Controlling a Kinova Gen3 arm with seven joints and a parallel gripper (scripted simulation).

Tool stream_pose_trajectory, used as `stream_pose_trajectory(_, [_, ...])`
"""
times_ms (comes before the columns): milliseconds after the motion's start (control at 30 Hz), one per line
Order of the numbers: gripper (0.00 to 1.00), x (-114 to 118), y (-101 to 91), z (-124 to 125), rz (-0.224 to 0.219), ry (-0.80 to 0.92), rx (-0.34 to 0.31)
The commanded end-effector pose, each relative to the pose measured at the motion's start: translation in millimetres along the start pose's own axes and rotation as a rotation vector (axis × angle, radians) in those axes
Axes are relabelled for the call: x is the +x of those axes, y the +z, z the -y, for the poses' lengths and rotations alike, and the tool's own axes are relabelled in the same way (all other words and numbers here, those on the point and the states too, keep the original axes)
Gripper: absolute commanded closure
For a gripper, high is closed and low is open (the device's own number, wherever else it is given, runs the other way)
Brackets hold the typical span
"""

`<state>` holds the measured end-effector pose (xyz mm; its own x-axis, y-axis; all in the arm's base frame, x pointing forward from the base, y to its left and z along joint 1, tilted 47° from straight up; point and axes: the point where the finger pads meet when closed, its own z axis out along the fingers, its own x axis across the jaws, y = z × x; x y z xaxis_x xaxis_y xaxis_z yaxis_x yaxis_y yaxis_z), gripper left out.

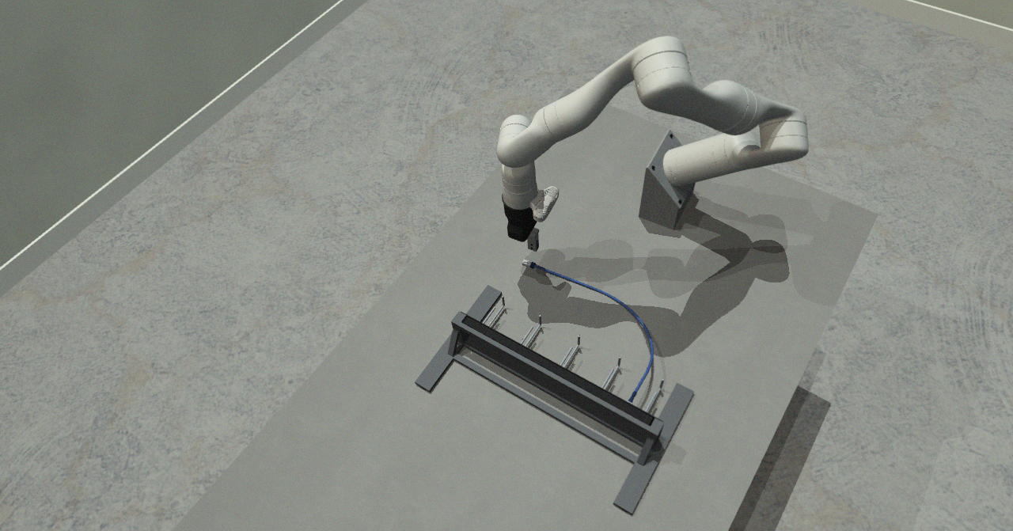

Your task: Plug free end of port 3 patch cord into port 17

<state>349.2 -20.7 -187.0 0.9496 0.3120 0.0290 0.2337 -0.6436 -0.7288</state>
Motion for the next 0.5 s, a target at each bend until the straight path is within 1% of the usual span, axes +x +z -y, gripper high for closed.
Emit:
stream_pose_trajectory(0, [1.00,-0.6,0.1,0.2,0.001,0.016,0.000])
stream_pose_trajectory(333, [1.00,-0.5,0.2,0.3,0.001,0.016,-0.001])
stream_pose_trajectory(467, [1.00,5.1,-0.8,0.1,-0.016,0.000,-0.013])
